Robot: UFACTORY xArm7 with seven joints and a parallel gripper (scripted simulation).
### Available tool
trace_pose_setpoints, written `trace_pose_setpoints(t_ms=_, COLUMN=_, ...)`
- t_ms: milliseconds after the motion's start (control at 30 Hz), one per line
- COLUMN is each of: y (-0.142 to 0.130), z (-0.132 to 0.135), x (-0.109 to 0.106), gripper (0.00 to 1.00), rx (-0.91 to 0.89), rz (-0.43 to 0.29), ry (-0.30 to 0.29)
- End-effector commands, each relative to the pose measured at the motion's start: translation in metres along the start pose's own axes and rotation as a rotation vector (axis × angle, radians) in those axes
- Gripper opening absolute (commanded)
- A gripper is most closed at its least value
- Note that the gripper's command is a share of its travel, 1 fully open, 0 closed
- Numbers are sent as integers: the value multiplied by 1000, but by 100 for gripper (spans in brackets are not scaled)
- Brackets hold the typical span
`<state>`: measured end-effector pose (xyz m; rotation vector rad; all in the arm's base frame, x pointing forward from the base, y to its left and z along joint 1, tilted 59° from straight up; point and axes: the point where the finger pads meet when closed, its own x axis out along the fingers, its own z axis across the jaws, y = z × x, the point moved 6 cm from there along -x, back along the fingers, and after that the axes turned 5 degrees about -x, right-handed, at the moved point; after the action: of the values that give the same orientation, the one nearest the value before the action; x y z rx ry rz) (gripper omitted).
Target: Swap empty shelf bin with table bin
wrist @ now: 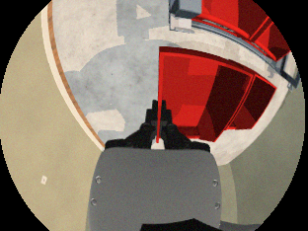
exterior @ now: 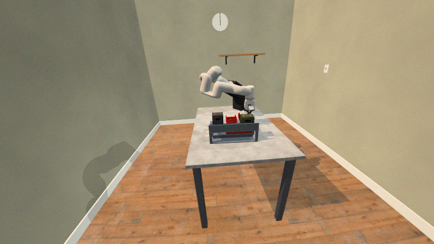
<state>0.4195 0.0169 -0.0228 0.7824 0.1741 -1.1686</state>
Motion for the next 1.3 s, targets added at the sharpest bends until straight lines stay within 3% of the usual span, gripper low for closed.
trace_pose_setpoints(t_ms=0, y=1, z=-1, x=5, gripper=0, rx=0, rz=2, ry=3)
trace_pose_setpoints(t_ms=1267, y=1, z=-1, x=20, gripper=0, rx=0, rz=2, ry=3)
